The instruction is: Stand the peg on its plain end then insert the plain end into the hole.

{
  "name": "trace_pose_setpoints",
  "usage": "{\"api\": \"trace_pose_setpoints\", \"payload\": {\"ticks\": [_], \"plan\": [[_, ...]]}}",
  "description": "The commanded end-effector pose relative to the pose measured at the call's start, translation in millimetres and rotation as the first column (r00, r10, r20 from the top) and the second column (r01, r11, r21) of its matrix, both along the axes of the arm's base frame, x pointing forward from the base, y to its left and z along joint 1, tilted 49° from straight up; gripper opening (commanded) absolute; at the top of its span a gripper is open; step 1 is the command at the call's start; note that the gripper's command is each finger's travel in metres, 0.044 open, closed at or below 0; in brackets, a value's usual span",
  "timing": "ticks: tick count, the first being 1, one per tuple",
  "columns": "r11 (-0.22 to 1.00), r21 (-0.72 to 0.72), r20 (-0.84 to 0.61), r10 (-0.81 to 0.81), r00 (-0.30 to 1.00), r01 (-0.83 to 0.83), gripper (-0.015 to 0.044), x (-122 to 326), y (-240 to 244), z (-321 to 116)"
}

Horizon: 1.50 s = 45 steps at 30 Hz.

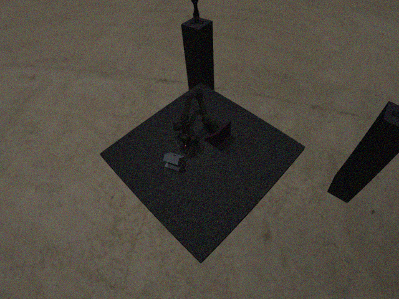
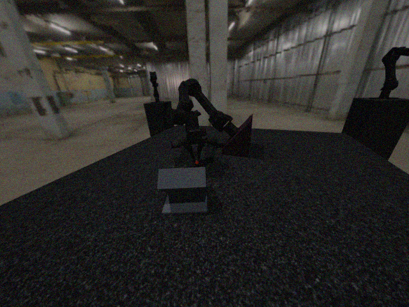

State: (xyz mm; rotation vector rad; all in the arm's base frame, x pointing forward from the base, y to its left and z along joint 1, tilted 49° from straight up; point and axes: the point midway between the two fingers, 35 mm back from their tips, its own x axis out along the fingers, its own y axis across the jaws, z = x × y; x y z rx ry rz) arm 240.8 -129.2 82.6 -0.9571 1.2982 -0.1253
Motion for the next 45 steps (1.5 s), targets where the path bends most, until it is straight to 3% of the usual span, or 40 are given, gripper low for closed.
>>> {"api": "trace_pose_setpoints", "payload": {"ticks": [1,45], "plan": [[0.999,0.015,0.028,0.029,0.999,-0.03,0.005,-4,1,2],[0.946,0.131,0.281,0.251,0.926,-0.297,0.005,-27,4,20]]}}
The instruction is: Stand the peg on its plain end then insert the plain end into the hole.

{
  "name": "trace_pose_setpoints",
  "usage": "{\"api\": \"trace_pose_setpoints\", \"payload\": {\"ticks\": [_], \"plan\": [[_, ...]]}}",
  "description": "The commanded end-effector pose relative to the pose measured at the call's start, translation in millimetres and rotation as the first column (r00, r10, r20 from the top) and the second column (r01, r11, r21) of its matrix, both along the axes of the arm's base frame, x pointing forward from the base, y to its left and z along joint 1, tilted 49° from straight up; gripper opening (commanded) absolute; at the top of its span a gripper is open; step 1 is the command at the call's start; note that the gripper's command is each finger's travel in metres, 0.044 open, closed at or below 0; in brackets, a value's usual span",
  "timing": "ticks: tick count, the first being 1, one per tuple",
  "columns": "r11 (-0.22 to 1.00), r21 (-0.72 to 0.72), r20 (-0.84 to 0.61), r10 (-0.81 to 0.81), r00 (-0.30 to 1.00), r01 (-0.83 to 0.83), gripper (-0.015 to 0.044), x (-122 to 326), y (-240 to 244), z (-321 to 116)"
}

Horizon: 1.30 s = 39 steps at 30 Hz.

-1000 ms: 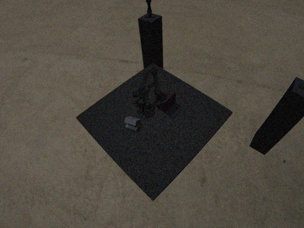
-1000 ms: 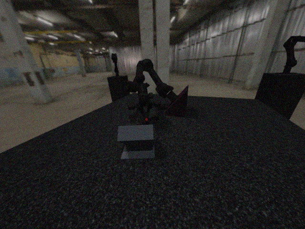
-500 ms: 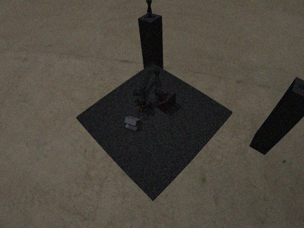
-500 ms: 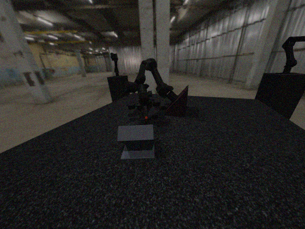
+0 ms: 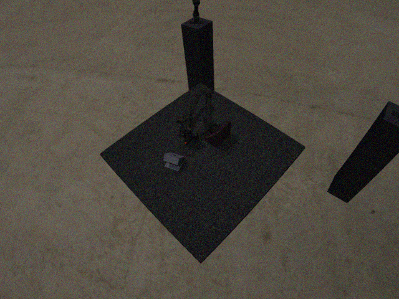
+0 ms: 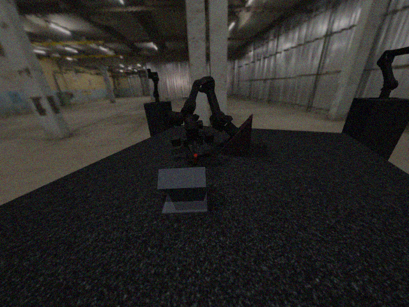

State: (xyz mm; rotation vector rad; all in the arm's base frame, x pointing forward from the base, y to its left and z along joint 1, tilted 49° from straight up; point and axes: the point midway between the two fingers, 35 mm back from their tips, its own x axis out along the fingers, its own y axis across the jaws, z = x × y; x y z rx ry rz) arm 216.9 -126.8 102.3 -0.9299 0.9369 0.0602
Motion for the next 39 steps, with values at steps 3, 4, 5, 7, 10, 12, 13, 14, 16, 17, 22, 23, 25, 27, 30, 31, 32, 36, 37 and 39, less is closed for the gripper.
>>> {"api": "trace_pose_setpoints", "payload": {"ticks": [3,4,5,7,10,12,13,14,16,17,22,23,25,27,30,31,32,36,37,39], "plan": [[0.999,0.02,0.037,0.041,0.998,-0.042,0.005,-5,1,1],[0.999,0.024,0.042,0.047,0.998,-0.048,0.005,-6,1,2],[0.998,0.027,0.048,0.052,0.997,-0.054,0.005,-7,1,2],[0.997,0.033,0.059,0.063,0.996,-0.066,0.005,-8,1,3],[0.996,0.043,0.075,0.08,0.994,-0.083,0.005,-10,1,4],[0.994,0.049,0.087,0.091,0.992,-0.095,0.005,-11,0,4],[0.994,0.052,0.092,0.096,0.991,-0.101,0.005,-11,0,4],[0.993,0.055,0.098,0.102,0.99,-0.107,0.005,-12,0,5],[0.991,0.061,0.109,0.112,0.988,-0.119,0.005,-13,0,5],[0.99,0.063,0.115,0.118,0.986,-0.125,0.005,-14,0,6],[0.985,0.077,0.143,0.144,0.979,-0.156,0.005,-17,-1,7],[0.984,0.08,0.149,0.149,0.978,-0.162,0.005,-18,-1,7],[0.981,0.085,0.16,0.159,0.974,-0.174,0.005,-19,-1,8],[0.978,0.09,0.172,0.169,0.971,-0.186,0.005,-20,-2,8],[0.974,0.097,0.189,0.184,0.965,-0.205,0.005,-22,-2,9],[0.972,0.1,0.195,0.189,0.963,-0.211,0.005,-22,-2,9],[0.971,0.102,0.2,0.194,0.96,-0.217,0.005,-23,-2,9],[0.964,0.111,0.223,0.213,0.951,-0.242,0.005,-26,-3,10],[0.962,0.113,0.229,0.217,0.949,-0.248,0.005,-26,-3,10],[0.958,0.118,0.241,0.227,0.944,-0.26,0.005,-27,-4,10]]}}
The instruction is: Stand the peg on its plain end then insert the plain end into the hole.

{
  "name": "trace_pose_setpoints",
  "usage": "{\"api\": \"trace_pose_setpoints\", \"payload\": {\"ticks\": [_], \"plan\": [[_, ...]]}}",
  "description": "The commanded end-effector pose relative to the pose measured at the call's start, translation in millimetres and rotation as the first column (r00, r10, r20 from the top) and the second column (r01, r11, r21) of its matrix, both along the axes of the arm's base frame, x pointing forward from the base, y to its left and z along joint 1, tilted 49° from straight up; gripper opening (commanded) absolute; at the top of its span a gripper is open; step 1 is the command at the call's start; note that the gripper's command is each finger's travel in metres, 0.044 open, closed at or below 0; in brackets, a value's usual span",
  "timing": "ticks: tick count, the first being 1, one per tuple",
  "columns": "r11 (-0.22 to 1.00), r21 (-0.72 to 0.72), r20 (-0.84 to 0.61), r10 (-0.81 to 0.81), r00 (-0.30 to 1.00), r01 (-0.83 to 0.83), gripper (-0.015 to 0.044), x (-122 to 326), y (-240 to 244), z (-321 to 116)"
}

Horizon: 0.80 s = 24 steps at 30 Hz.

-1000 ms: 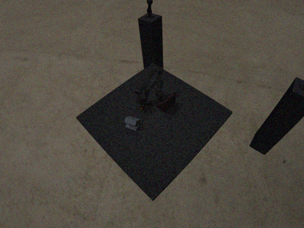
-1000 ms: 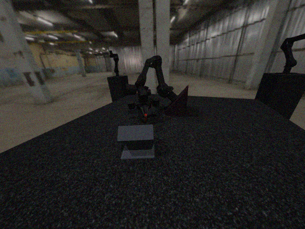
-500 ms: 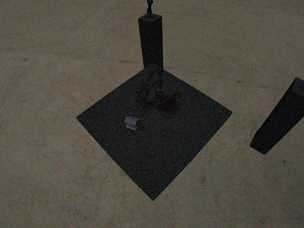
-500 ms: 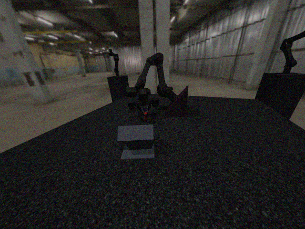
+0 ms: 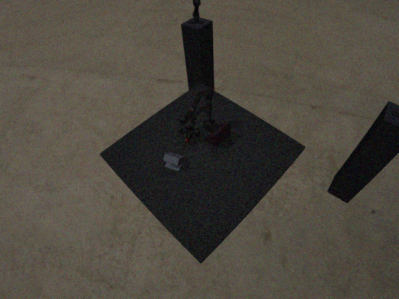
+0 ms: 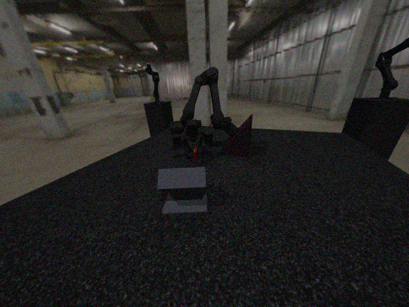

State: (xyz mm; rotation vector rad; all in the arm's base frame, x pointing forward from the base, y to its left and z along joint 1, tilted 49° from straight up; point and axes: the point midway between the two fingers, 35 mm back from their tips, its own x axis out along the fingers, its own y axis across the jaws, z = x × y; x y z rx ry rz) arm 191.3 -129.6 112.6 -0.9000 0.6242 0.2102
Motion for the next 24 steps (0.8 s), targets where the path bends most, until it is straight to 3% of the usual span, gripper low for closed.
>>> {"api": "trace_pose_setpoints", "payload": {"ticks": [1,24], "plan": [[0.999,0.023,0.023,0.028,0.999,-0.029,0.005,-2,-1,0],[0.988,0.077,0.116,0.122,0.986,-0.131,0.005,-14,-5,3]]}}
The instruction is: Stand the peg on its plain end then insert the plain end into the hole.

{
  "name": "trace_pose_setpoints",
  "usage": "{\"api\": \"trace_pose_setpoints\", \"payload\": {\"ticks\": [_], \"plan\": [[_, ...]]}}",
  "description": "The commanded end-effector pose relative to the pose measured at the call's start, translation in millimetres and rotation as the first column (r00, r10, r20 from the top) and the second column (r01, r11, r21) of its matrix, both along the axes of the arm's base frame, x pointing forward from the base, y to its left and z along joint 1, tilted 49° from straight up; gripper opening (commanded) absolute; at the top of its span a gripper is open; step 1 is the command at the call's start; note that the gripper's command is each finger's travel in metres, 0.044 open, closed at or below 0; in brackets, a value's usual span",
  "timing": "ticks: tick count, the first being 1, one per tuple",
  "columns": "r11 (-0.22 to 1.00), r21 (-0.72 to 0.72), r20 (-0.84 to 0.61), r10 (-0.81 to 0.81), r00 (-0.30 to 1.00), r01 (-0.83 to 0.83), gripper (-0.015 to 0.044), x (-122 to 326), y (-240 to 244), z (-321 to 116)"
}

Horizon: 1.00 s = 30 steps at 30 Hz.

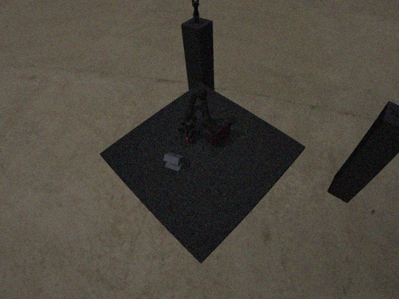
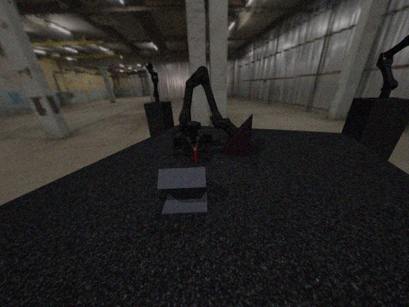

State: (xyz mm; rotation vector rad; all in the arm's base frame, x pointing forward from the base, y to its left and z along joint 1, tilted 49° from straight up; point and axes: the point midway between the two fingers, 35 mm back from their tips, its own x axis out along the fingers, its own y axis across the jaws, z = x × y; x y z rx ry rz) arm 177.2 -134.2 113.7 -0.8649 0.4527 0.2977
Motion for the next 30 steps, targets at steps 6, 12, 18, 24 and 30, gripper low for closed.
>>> {"api": "trace_pose_setpoints", "payload": {"ticks": [6,12,18,24,30], "plan": [[1.0,0.0,-0.001,-0.002,1.0,0.002,0.005,-0.5,-1.4,0.3],[1.0,0.0,0.0,-0.004,1.0,0.004,0.005,-0.8,-2.9,-0.7],[1.0,-0.004,0.0,-0.007,1.0,0.007,0.005,-1.3,-4.3,-1.2],[1.0,-0.005,0.0,-0.008,1.0,0.008,0.005,-2.0,-4.3,-0.5],[1.0,-0.007,0.002,-0.008,1.0,0.008,0.005,-3.6,-4.9,-0.2]]}}
